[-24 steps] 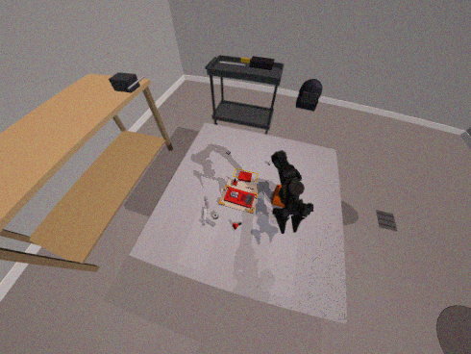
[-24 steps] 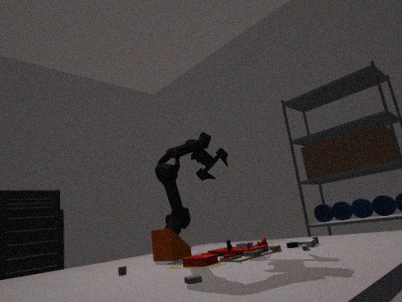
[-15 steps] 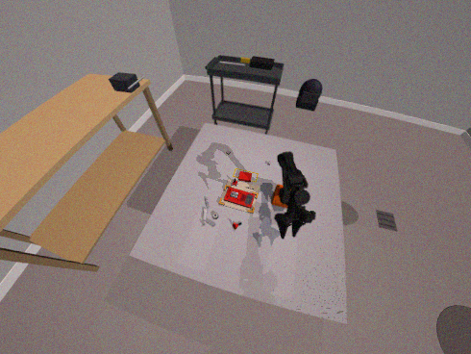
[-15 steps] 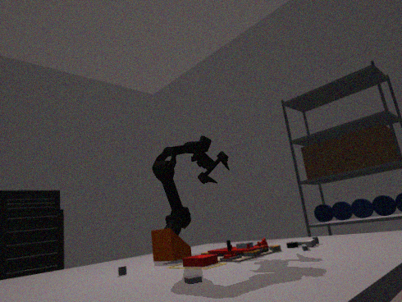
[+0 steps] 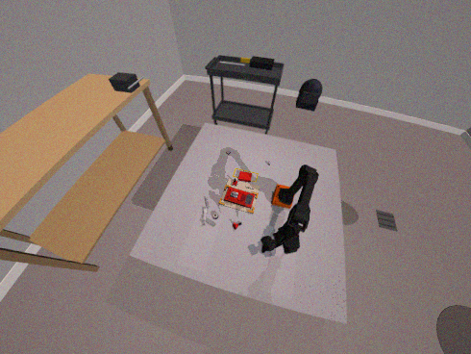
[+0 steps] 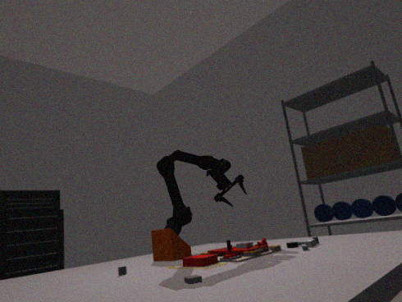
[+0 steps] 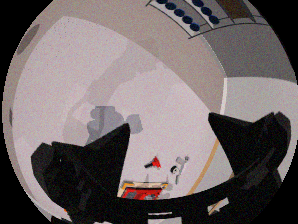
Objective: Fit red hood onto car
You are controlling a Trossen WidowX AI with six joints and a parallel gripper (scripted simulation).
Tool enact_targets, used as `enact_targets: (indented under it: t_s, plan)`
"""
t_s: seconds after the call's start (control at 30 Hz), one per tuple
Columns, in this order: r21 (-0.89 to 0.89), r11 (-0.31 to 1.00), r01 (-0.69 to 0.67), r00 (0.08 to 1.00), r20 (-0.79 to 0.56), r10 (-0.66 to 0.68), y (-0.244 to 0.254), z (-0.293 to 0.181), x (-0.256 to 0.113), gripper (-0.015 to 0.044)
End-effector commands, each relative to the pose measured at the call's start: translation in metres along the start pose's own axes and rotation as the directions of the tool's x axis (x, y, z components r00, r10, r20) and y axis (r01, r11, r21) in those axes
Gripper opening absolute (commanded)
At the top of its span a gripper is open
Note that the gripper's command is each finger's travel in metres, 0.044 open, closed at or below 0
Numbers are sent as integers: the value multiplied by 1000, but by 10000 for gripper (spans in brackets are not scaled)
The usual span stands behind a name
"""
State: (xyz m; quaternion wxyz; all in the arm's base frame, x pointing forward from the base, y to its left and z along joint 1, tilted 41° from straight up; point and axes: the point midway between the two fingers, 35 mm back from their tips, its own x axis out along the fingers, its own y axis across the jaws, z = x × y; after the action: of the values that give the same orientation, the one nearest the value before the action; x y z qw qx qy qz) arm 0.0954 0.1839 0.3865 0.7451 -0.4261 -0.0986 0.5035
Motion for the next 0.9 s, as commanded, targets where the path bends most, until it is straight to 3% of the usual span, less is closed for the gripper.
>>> enact_targets:
  t_s: [0.0,0.43,0.63,0.87]
  plan:
    - [70,997,-37,988,-148,47,-3,-28,35,440]
    - [379,925,-25,836,-499,227,-23,-172,107,440]
    - [550,834,45,741,-578,341,-25,-257,109,440]
    - [739,650,176,650,-584,487,-11,-357,86,440]
